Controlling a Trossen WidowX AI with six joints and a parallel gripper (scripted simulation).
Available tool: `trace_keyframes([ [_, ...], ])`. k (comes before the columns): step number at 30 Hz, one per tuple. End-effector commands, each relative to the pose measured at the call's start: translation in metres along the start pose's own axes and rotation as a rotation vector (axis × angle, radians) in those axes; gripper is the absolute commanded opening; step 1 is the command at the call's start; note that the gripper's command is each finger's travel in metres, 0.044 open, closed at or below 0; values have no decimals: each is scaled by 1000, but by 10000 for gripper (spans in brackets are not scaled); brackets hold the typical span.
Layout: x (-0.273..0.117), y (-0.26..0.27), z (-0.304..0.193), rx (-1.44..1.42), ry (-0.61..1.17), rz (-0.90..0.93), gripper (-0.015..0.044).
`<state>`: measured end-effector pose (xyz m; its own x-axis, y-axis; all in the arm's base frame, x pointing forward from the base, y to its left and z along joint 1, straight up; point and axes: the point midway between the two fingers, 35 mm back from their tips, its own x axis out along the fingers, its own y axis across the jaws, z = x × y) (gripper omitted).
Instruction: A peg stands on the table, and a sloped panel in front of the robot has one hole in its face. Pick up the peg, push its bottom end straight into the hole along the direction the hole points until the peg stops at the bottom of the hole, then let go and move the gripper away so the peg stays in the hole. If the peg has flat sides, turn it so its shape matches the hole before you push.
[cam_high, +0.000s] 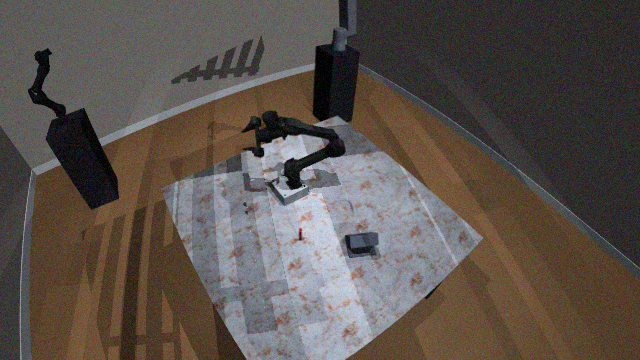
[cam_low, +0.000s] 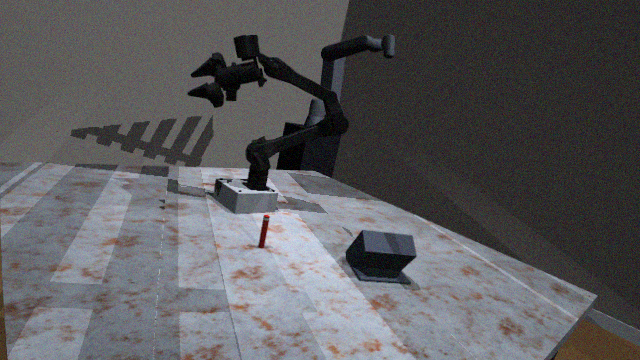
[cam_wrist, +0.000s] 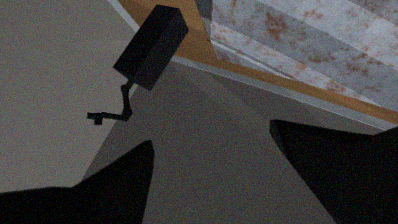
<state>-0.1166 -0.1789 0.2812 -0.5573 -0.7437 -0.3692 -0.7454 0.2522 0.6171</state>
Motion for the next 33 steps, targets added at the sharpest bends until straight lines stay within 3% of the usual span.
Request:
trace_keyframes([
  [1, 0, 0, 0, -5, 0, -2, 426],
  [33, 20, -101, -46, -871, 185, -427, 440],
])
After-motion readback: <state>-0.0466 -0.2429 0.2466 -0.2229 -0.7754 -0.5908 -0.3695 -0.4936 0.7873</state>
